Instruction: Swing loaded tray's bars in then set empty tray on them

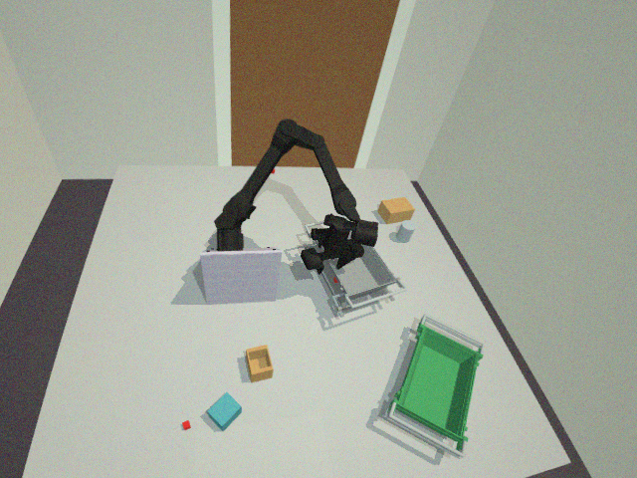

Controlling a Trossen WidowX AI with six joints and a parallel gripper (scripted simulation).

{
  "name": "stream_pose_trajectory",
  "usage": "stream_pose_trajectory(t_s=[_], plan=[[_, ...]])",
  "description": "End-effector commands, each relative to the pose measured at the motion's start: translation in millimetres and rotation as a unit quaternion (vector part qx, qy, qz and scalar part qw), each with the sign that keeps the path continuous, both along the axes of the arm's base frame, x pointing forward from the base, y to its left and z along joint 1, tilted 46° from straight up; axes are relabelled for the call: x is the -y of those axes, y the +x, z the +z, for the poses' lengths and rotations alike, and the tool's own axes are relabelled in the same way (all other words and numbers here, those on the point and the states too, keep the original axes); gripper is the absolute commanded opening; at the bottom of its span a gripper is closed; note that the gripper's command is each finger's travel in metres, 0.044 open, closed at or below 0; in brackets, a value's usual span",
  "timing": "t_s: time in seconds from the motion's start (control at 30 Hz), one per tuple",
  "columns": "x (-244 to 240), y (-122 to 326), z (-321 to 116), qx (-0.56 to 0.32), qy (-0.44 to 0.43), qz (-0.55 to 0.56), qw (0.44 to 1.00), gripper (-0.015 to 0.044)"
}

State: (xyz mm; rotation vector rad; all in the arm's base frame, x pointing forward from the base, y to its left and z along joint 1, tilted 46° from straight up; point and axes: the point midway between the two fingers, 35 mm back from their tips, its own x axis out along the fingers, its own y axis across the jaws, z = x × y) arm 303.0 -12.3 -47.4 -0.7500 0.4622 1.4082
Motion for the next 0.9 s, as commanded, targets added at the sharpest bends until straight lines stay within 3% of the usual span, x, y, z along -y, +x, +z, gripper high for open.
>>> stream_pose_trajectory(t_s=[0.0, 0.13, 0.47, 0.87], plan=[[-0.9, -2.5, -1.6, -0.006, 0.0, 0.0, 1.0, 0.0381], [-0.9, -2.5, -1.6, -0.006, 0.0, 0.0, 1.0, 0.044], [9.1, 0.4, 6.9, -0.001, -0.001, 0.0, 1.0, 0.044], [74.1, -11.5, 70.7, -0.006, -0.002, -0.001, 1.0, 0.044]])
